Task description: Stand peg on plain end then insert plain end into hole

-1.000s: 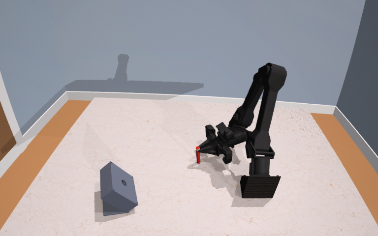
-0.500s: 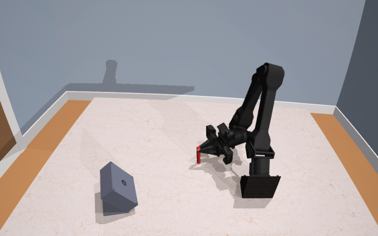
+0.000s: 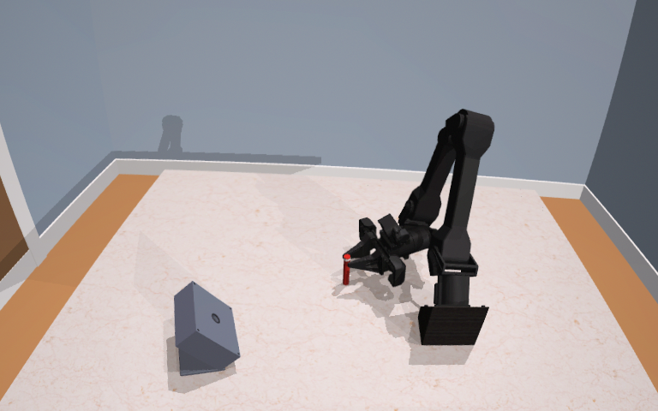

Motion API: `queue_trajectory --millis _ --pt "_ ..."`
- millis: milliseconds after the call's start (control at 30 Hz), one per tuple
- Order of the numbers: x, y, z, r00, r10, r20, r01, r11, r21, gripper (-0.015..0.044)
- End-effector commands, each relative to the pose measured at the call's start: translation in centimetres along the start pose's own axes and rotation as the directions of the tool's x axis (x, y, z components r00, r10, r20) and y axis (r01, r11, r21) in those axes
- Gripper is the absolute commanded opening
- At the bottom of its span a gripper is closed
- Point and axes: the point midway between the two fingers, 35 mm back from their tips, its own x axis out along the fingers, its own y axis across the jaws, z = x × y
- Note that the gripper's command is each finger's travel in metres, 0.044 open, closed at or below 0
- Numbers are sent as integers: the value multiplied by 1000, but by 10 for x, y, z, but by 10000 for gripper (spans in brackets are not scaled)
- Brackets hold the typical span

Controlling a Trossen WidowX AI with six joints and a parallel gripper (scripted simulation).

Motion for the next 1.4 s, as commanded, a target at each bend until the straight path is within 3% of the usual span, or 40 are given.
queue_trajectory --millis 0,1267,1367 --pt "0 0 0 1000 1 0 -1 1000 2 130" --pt "0 0 0 1000 1 0 -1 1000 2 130" --pt "0 0 0 1000 1 0 -1 1000 2 209"
